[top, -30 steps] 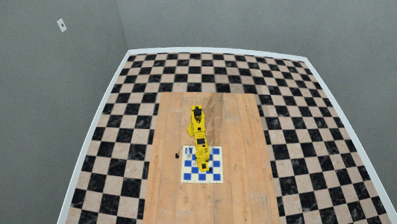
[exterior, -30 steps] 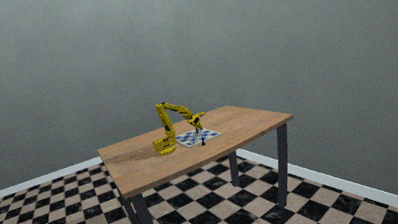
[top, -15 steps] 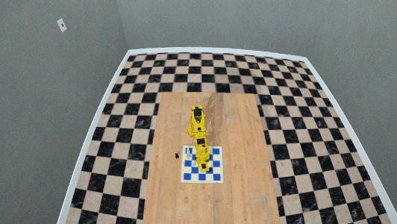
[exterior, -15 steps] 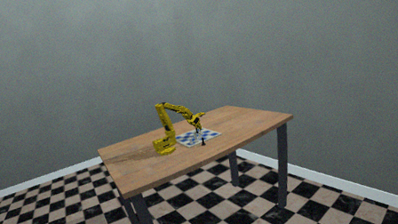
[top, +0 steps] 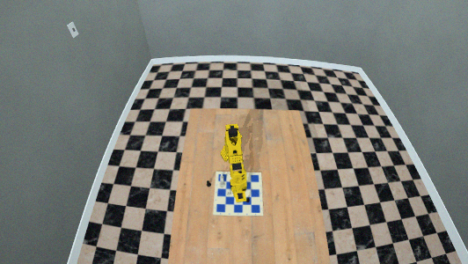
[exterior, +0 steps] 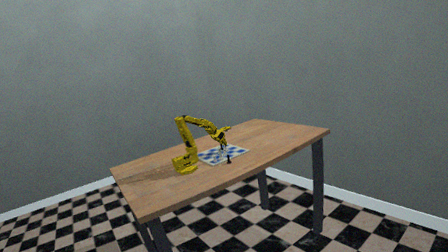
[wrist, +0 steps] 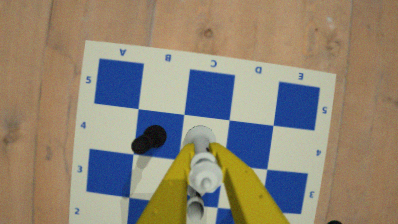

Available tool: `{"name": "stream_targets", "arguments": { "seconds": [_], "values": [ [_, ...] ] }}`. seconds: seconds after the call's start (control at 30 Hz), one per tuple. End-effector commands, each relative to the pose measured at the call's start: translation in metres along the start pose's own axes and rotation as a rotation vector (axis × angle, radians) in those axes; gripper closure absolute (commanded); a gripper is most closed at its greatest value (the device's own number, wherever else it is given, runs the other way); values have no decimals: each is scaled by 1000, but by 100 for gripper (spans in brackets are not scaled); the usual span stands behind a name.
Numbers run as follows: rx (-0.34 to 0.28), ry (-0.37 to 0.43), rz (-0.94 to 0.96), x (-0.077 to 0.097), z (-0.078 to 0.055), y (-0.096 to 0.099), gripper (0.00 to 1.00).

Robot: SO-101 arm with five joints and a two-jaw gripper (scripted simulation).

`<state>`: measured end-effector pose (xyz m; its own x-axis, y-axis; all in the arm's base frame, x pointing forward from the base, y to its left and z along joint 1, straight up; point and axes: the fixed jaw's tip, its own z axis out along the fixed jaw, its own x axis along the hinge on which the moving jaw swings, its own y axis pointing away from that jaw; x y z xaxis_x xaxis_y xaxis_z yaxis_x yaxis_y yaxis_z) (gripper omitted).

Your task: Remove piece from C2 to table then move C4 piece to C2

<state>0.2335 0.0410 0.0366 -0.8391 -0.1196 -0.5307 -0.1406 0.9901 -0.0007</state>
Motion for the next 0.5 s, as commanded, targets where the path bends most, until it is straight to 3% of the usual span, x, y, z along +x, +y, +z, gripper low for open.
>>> {"name": "stream_targets", "arguments": {
  "seconds": [0.0, 0.47],
  "values": [
    [6, 11, 6, 4, 1, -3, 100],
    [7, 11, 6, 3, -1, -3, 100]
  ]
}}
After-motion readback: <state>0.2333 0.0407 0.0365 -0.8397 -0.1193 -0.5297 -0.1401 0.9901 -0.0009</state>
